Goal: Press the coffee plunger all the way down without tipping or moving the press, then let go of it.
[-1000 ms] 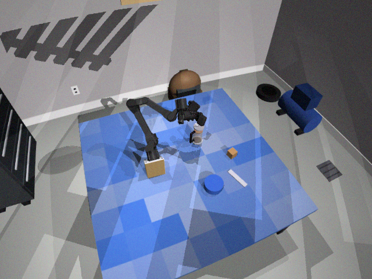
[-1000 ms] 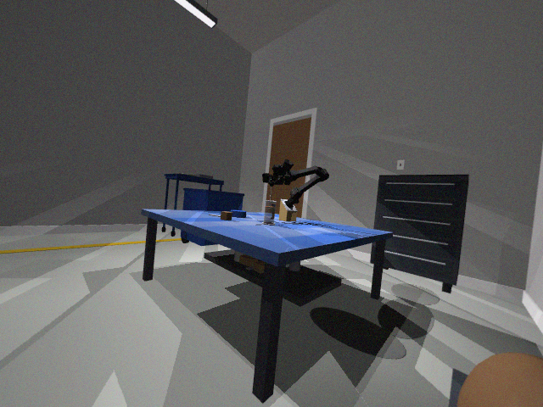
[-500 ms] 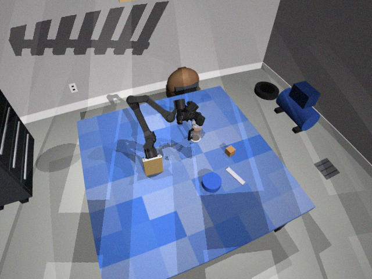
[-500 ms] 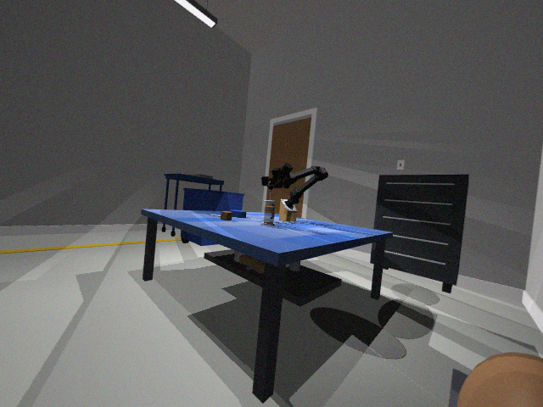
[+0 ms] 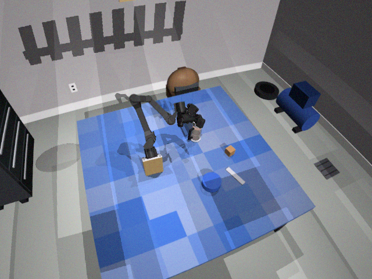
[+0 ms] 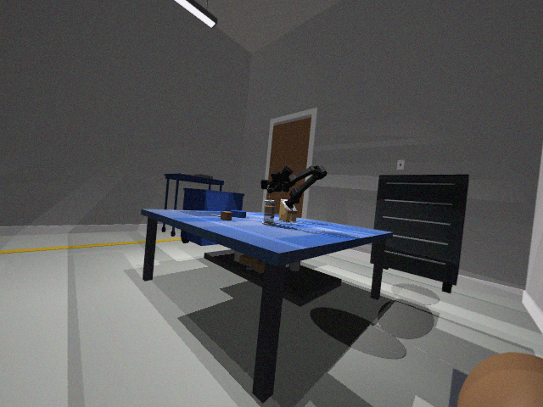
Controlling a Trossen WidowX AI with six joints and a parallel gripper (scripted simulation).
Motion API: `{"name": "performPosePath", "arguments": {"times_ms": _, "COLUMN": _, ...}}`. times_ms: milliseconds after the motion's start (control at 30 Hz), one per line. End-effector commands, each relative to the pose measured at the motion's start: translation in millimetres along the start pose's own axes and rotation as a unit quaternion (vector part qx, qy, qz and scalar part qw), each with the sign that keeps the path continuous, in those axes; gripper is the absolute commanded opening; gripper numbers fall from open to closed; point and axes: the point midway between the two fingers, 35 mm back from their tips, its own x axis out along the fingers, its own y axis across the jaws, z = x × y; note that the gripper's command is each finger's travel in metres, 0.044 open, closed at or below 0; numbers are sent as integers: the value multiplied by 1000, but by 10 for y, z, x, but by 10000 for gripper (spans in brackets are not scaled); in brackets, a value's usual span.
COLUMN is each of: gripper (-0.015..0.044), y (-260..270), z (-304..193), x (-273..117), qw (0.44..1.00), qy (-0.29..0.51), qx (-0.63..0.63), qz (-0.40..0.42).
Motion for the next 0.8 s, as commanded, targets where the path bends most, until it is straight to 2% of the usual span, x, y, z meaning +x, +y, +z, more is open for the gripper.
{"name": "performPosePath", "arguments": {"times_ms": 0, "gripper": 130, "y": 6, "z": -248, "x": 84, "qw": 999, "qy": 26, "qx": 22, "qz": 4}}
{"name": "performPosePath", "arguments": {"times_ms": 767, "gripper": 130, "y": -9, "z": -234, "x": 183, "qw": 999, "qy": 25, "qx": 21, "qz": 5}}
